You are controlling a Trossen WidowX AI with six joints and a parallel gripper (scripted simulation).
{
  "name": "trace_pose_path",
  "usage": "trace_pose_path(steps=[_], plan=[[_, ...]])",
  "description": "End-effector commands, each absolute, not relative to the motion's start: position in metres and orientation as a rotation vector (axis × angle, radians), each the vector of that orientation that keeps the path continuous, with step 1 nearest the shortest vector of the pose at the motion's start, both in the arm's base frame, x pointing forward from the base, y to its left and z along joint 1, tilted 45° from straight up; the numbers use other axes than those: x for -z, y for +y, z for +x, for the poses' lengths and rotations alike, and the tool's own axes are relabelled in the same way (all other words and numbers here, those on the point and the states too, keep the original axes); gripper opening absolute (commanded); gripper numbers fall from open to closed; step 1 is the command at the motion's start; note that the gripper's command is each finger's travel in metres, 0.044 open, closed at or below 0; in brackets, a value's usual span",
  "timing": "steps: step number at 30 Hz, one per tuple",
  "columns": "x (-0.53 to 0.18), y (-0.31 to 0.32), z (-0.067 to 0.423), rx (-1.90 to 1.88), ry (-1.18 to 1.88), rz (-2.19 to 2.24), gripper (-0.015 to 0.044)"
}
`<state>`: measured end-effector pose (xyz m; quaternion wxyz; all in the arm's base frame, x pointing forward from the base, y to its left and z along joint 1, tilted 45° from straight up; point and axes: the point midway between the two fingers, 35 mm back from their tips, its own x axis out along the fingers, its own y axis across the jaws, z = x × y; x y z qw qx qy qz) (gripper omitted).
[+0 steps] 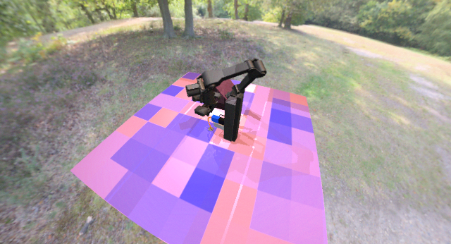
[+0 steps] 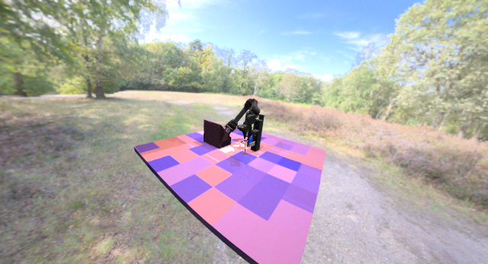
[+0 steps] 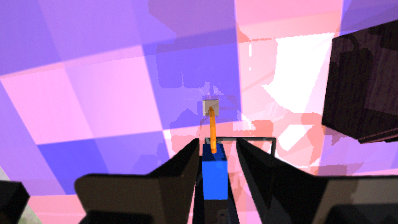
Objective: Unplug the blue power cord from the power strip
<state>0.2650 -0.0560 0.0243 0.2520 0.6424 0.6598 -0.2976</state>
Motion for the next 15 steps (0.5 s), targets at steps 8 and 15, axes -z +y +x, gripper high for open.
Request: trace_pose_path(steps=[8,15], plan=[[-0.032,-0.054,0.267,0.805,1.786,1.755,0.016],[-0.041,-0.046,0.268,0.805,1.786,1.755,0.016]])
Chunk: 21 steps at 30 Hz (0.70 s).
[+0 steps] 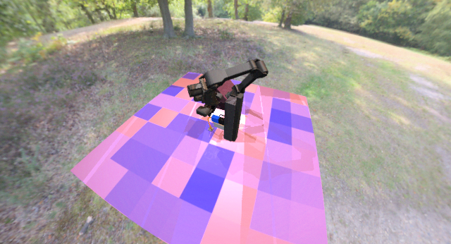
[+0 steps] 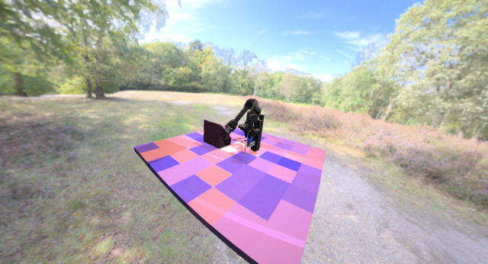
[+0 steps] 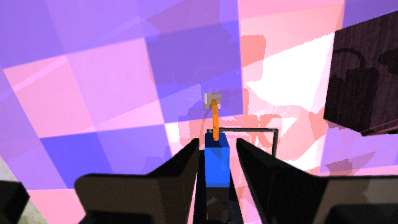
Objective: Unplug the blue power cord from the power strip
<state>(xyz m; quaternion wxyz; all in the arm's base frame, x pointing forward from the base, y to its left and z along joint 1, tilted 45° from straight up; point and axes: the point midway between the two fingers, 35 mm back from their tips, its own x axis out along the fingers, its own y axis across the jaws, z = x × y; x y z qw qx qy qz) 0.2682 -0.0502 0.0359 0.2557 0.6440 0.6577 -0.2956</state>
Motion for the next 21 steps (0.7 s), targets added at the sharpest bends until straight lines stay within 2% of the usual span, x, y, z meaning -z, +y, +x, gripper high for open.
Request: trace_pose_path(steps=[1,21], plan=[[-0.042,-0.045,0.268,0.804,1.786,1.755,0.016],[-0.052,-0.027,0.267,0.803,1.788,1.756,0.016]])
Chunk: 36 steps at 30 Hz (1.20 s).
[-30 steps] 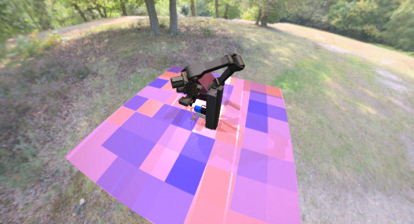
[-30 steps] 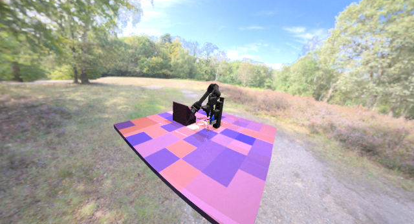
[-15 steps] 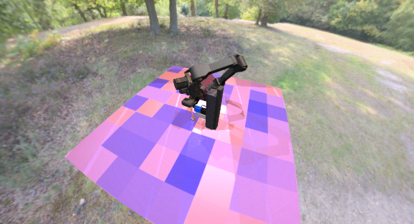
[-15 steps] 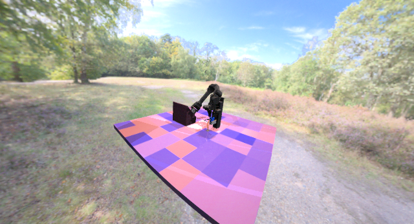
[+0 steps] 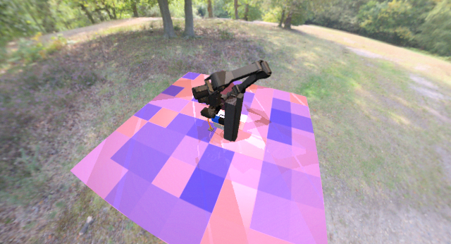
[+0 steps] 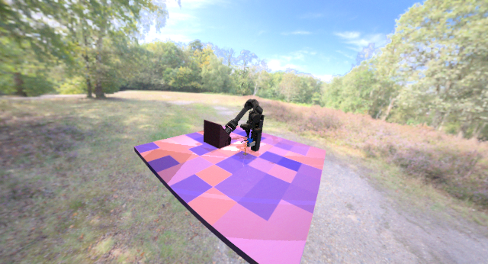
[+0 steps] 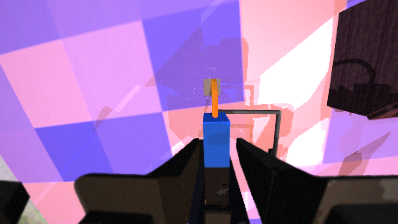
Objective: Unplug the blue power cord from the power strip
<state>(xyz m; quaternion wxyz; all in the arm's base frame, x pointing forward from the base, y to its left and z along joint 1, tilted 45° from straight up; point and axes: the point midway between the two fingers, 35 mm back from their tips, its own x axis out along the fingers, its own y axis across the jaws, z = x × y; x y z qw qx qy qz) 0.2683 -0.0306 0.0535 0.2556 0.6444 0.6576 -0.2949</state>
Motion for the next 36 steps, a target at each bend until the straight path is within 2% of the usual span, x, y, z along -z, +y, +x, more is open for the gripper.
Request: trace_pose_path(steps=[1,8,12,20,36], plan=[[-0.05,-0.026,0.267,0.803,1.788,1.756,0.016],[-0.046,-0.022,0.267,0.803,1.788,1.756,0.016],[-0.048,-0.024,0.268,0.8,1.787,1.748,0.0055],[-0.048,-0.024,0.268,0.8,1.787,1.748,0.0002],[-0.033,-0.041,0.269,0.803,1.784,1.749,0.0]])
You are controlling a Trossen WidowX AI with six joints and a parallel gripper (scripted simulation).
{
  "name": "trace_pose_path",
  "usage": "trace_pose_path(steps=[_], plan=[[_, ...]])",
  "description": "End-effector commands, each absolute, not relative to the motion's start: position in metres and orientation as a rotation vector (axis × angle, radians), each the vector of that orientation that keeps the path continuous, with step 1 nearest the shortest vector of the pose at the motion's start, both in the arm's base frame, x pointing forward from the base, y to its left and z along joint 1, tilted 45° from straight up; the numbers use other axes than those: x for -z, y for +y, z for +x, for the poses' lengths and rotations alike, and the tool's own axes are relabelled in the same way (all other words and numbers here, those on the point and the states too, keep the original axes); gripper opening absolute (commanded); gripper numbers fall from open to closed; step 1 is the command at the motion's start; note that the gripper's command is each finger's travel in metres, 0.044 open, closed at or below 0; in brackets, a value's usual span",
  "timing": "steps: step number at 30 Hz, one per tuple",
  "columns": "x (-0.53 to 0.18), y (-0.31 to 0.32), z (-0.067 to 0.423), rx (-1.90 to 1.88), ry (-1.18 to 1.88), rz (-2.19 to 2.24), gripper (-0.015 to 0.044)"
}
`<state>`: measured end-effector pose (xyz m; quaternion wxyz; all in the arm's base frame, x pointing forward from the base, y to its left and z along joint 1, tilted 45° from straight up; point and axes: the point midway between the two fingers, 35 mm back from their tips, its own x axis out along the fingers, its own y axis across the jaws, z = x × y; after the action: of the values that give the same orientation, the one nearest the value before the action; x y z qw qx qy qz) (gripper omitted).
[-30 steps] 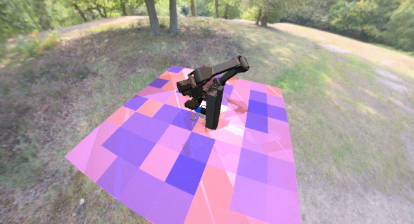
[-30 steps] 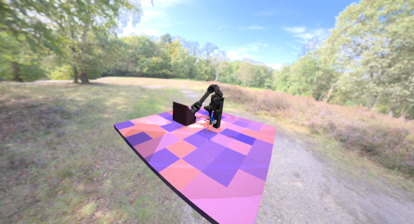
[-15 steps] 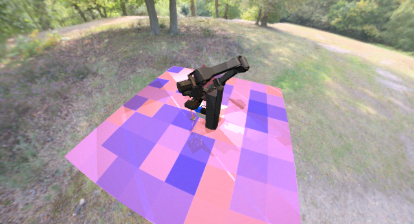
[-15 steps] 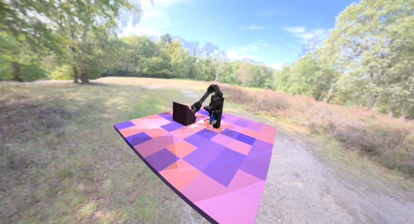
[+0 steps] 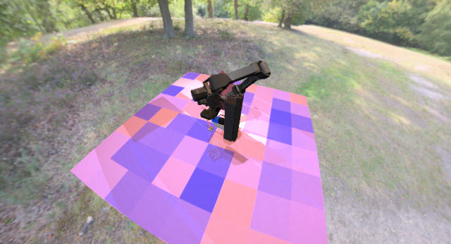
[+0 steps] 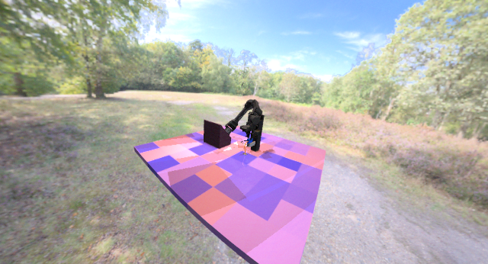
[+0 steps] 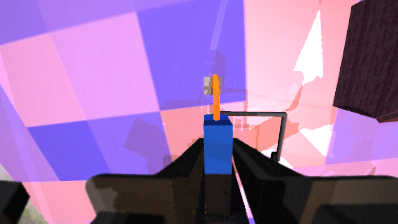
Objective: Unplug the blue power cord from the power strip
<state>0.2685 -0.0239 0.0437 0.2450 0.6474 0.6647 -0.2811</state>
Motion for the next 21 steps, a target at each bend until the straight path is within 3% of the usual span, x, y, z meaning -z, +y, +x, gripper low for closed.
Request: trace_pose_path(steps=[1,6,21], plan=[[-0.0323,-0.0418,0.269,0.803,1.784,1.749,0.0],[-0.0272,-0.0483,0.2688,0.805,1.783,1.749,0.0],[-0.0266,-0.0478,0.2671,0.805,1.785,1.755,0.0394]])
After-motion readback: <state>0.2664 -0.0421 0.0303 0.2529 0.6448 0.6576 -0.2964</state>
